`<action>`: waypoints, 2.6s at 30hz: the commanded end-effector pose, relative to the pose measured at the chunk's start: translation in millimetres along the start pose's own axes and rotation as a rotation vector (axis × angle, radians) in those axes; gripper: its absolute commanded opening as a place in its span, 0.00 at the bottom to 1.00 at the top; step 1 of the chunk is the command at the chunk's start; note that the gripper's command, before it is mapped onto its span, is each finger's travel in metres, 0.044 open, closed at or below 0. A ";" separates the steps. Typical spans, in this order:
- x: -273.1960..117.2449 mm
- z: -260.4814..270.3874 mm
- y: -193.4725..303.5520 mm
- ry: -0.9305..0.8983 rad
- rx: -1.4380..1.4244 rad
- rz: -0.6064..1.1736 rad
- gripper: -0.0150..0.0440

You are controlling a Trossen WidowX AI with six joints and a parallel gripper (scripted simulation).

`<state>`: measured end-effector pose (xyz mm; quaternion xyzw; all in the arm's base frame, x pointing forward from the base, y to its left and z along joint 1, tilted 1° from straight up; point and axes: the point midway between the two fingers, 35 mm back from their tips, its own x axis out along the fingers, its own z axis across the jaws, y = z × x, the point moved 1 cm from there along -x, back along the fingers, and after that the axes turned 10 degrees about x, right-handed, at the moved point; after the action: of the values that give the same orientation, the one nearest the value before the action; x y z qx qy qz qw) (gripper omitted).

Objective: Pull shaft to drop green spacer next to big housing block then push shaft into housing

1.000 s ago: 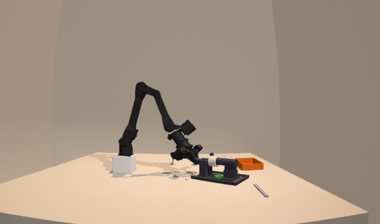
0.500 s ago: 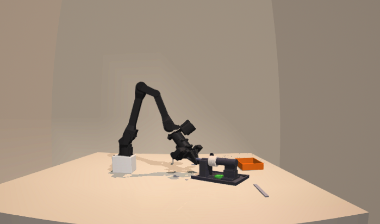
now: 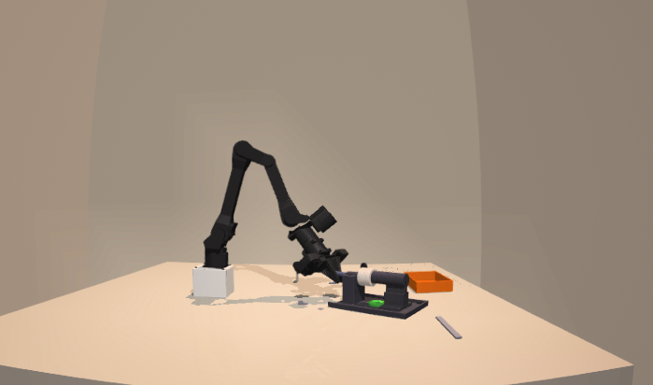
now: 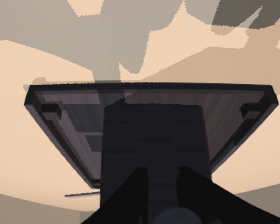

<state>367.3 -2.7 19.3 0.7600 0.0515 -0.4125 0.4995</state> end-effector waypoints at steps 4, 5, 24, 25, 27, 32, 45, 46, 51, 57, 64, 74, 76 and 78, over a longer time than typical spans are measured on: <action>0.9 -0.5 2.7 -0.001 0.003 0.005 0.25; 0.9 -0.5 2.7 -0.001 0.003 0.005 0.25; 2.3 -0.7 4.2 -0.001 0.003 0.005 0.25; 2.3 -0.7 4.3 -0.001 0.003 0.005 0.25; 2.5 -0.8 4.5 -0.001 0.003 0.005 0.25; 2.8 -0.8 4.8 -0.001 0.003 0.005 0.25; 3.8 -1.0 5.8 -0.001 0.003 0.005 0.25; 3.8 -1.0 5.9 -0.001 0.003 0.005 0.25; 4.2 -1.1 6.3 -0.001 0.003 0.006 0.25; 4.6 -1.2 6.8 -0.001 0.003 0.006 0.25; 5.1 -1.2 7.3 -0.001 0.003 0.006 0.25; 5.9 -1.4 8.1 -0.001 0.003 0.006 0.25; 6.0 -1.4 8.2 -0.001 0.003 0.006 0.25; 6.2 -1.4 8.4 -0.001 0.003 0.006 0.25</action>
<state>374.2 -6.4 19.8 0.7607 0.0512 -0.4125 0.4985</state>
